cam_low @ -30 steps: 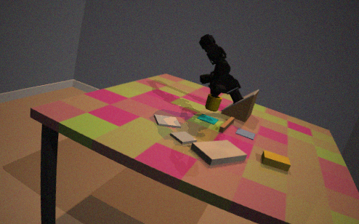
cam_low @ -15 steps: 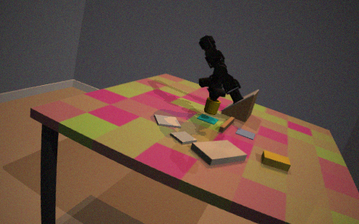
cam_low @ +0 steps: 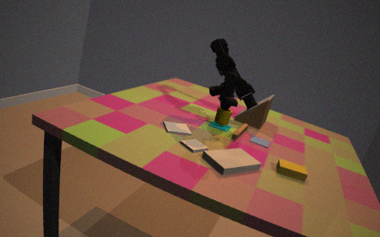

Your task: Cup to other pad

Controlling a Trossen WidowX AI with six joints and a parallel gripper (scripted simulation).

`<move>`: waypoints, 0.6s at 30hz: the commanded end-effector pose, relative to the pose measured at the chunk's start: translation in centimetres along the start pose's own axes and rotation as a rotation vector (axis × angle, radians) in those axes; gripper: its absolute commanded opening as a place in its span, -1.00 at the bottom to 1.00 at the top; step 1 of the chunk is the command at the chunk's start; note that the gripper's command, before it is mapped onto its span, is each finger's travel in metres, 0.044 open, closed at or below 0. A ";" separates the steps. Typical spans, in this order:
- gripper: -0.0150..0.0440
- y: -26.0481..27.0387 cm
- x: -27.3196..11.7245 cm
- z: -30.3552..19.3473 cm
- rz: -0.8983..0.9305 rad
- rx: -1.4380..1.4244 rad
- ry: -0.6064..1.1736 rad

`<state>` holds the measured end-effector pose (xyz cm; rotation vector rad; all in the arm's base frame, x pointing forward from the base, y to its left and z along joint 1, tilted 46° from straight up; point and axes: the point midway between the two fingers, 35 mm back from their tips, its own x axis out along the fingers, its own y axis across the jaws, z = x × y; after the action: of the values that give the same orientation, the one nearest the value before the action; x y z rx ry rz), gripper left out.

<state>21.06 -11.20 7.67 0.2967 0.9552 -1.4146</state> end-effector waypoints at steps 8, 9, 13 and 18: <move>-0.49 -0.3 1.1 -0.1 -0.007 -0.006 -0.004; -0.49 -0.1 0.9 0.0 -0.002 0.000 -0.001; -0.49 -0.1 0.9 0.0 -0.002 0.000 -0.001; -0.49 -0.1 0.9 0.0 -0.002 0.000 -0.001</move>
<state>20.83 -11.83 7.11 0.2942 0.9556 -1.4158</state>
